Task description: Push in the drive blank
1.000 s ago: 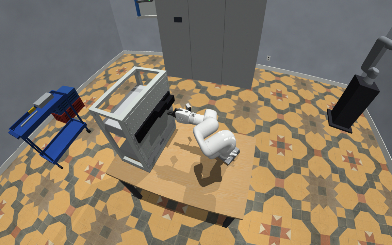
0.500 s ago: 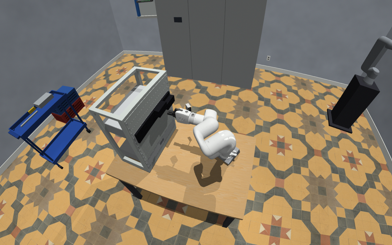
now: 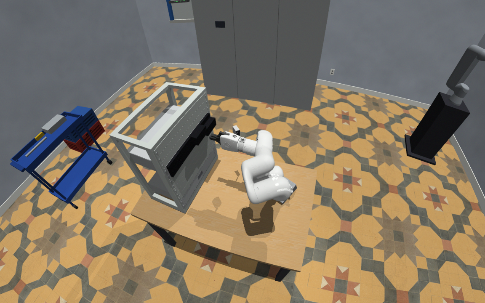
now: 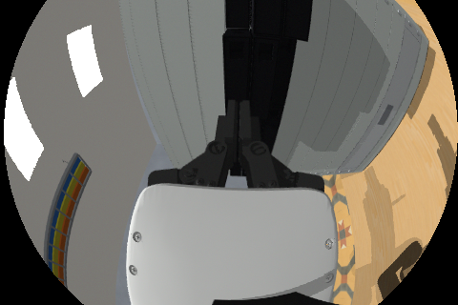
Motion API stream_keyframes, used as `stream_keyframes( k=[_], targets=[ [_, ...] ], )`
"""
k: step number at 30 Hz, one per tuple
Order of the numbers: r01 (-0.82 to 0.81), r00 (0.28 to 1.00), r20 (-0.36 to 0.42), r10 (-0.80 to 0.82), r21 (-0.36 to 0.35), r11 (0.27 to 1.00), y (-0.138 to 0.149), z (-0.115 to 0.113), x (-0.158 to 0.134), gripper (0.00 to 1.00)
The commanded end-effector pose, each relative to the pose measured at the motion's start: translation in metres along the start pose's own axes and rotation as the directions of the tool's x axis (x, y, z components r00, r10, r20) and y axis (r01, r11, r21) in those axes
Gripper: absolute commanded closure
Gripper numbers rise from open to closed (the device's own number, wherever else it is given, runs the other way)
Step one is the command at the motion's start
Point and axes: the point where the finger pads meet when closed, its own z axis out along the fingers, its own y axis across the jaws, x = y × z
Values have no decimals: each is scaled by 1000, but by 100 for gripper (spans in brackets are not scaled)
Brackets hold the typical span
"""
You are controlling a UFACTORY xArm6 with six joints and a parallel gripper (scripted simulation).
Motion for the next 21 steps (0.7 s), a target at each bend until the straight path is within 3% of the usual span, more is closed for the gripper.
stream_keyframes(
  k=[1, 10, 16, 21],
  targets=[
    [-4, 1000, 4, 4, -16, 1000, -8, -5, -1, 100],
    [-4, 1000, 4, 4, -16, 1000, -8, 16, -1, 100],
    [-4, 1000, 4, 4, -16, 1000, -8, 45, -1, 100],
    [-4, 1000, 4, 4, -16, 1000, -7, 48, -1, 100]
  ],
)
